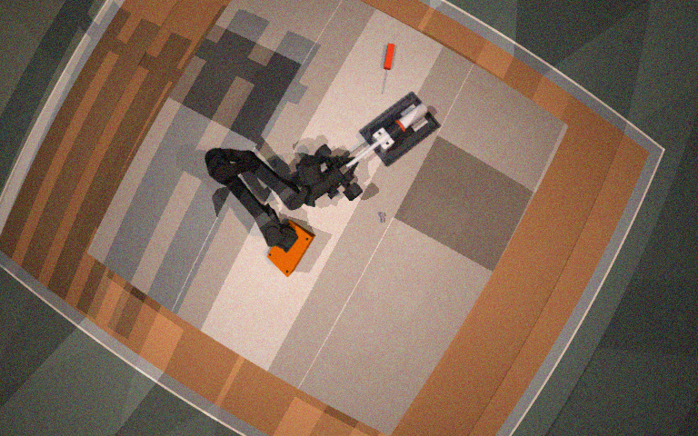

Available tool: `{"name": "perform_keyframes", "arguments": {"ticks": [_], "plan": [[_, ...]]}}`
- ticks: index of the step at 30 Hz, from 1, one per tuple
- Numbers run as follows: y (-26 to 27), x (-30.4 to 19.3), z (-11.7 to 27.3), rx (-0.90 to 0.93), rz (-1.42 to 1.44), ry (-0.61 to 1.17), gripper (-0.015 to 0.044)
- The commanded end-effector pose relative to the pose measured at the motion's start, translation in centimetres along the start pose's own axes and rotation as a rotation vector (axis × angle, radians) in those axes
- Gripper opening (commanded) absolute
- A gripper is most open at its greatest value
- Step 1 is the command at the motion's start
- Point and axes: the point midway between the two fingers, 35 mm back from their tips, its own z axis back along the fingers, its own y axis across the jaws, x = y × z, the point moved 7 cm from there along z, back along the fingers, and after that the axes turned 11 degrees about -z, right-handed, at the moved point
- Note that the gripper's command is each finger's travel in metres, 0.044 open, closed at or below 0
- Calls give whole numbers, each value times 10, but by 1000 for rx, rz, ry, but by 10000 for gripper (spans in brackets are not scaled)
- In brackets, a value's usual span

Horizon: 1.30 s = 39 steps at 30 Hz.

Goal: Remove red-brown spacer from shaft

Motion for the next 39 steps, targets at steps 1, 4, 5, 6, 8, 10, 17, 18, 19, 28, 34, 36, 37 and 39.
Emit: {"name": "perform_keyframes", "arguments": {"ticks": [1,4,5,6,8,10,17,18,19,28,34,36,37,39], "plan": [[0,0,1,2,4,2,0],[0,0,1,2,4,2,0],[0,1,1,2,4,2,0],[0,1,1,2,4,2,0],[0,1,2,2,4,2,0],[0,1,2,2,4,2,0],[1,1,3,2,4,2,0],[1,1,3,2,4,2,0],[1,1,3,2,4,2,0],[1,2,4,2,4,2,0],[1,2,4,2,4,2,0],[1,2,5,2,4,2,0],[1,3,5,2,4,2,0],[1,3,5,2,4,2,0]]}}
